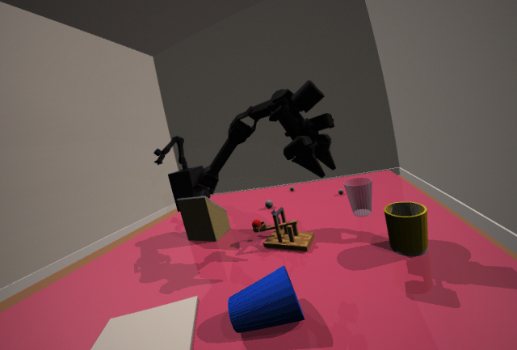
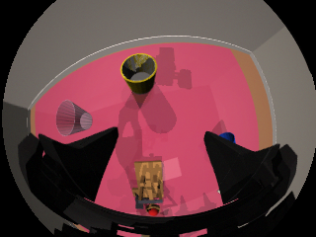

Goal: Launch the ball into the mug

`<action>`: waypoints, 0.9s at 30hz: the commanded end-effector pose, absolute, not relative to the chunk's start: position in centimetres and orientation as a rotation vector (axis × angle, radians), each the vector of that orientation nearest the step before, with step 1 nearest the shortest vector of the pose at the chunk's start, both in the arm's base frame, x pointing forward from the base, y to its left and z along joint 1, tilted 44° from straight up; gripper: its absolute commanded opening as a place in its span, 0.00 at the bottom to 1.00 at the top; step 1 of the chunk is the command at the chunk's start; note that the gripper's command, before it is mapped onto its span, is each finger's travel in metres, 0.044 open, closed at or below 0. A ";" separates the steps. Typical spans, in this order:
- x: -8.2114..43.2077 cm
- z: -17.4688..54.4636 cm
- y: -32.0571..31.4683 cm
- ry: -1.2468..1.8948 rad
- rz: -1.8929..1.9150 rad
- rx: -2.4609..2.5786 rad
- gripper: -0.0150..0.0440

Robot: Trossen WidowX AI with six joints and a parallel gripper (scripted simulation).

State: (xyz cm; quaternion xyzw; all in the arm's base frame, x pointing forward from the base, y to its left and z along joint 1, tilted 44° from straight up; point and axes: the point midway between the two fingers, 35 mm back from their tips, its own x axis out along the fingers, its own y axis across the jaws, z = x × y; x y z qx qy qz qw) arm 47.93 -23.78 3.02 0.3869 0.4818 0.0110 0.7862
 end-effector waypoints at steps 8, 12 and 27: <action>54.5 8.2 -26.9 0.743 0.026 0.869 1.00; 54.5 8.2 -26.9 0.743 0.026 0.869 1.00; 53.8 8.2 -26.7 0.745 0.027 0.869 0.96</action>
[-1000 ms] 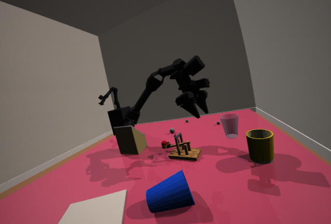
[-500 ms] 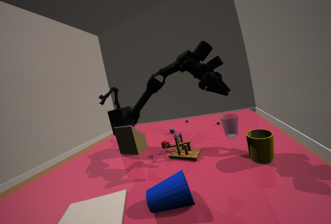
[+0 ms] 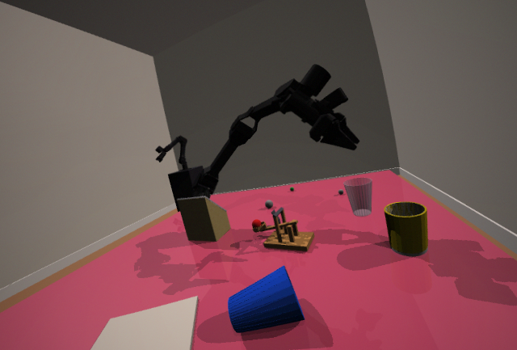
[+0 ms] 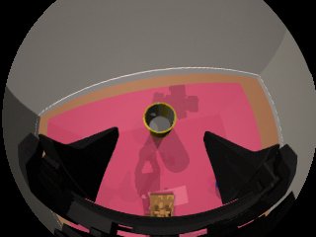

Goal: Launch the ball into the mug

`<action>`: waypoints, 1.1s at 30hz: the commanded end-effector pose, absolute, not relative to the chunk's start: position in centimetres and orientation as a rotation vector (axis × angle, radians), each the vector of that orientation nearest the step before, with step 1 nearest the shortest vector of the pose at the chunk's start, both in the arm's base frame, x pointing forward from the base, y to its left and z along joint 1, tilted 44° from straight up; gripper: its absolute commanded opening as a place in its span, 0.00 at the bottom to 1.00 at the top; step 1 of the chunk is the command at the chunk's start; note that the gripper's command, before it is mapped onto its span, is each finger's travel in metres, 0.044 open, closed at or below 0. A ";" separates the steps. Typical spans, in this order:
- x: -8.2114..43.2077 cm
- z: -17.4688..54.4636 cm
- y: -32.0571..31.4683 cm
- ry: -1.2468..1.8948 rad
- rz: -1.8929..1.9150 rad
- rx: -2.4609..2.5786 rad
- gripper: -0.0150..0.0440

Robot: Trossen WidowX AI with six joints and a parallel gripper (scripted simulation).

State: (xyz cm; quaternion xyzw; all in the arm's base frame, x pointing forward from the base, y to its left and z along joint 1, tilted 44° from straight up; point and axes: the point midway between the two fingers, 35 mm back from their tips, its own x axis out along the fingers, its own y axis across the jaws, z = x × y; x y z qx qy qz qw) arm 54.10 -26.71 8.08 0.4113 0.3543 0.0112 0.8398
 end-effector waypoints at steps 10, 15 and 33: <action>53.8 8.2 -26.7 0.745 0.027 0.869 0.51; 53.8 8.2 -26.7 0.745 0.027 0.869 0.29; 53.4 7.9 -24.7 0.796 0.045 0.761 0.25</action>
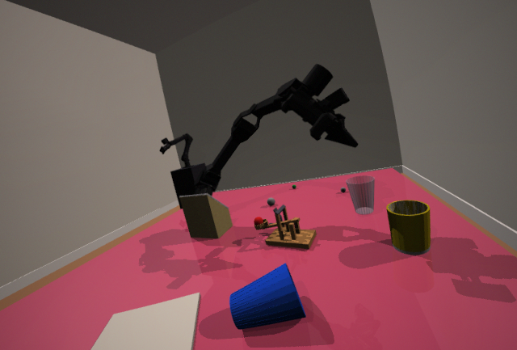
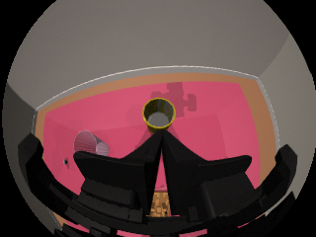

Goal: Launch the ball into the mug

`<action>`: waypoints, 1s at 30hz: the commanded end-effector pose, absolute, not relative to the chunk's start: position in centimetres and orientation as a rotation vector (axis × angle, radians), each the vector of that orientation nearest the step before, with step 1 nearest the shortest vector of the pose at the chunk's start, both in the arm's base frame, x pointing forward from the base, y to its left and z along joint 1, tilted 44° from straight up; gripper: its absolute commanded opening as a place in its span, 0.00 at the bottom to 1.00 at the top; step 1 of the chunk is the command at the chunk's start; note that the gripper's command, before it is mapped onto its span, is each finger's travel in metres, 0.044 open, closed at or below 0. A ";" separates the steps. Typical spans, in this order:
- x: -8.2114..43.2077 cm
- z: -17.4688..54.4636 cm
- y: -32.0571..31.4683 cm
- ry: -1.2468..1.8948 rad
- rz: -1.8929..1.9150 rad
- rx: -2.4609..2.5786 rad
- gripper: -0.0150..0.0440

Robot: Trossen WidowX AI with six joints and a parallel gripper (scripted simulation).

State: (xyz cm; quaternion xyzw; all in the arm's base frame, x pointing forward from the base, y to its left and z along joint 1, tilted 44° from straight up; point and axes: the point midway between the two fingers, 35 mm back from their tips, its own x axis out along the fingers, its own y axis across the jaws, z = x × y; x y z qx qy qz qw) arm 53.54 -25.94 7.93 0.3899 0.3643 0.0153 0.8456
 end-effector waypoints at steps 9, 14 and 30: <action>51.8 7.3 -21.0 0.895 0.096 0.539 0.25; 50.7 6.9 -19.1 0.949 0.134 0.414 0.25; 45.5 5.5 -13.3 1.125 0.312 -0.006 0.25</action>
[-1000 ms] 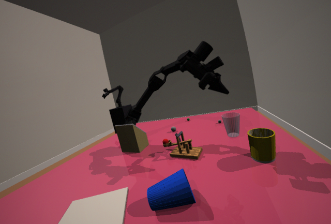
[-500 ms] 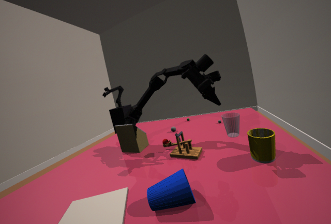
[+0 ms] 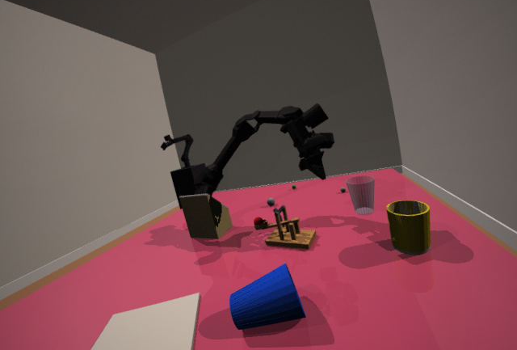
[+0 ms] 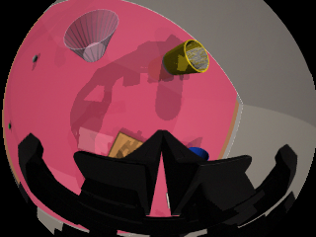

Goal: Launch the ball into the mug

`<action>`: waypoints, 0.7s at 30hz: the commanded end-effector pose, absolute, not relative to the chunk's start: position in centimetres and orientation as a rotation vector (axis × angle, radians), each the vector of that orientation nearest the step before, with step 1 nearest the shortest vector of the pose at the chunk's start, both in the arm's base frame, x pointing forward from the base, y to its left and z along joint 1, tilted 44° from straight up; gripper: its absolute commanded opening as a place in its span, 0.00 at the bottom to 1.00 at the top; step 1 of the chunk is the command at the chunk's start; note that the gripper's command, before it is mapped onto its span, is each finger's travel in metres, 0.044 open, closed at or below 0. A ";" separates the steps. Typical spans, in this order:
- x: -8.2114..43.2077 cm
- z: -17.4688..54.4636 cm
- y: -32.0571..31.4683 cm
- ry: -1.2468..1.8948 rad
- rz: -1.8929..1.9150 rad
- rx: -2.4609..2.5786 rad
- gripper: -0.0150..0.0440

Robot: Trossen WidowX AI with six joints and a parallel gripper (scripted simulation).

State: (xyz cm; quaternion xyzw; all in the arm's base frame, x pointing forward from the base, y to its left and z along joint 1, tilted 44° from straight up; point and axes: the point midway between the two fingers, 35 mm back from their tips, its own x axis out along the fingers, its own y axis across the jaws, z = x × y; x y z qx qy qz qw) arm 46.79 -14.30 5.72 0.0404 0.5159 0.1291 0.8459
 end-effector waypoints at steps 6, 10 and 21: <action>43.0 5.0 -11.4 1.185 0.401 -0.166 0.25; 41.3 4.7 -10.2 1.222 0.467 -0.274 0.25; 36.0 4.2 -7.3 1.312 0.678 -0.569 0.25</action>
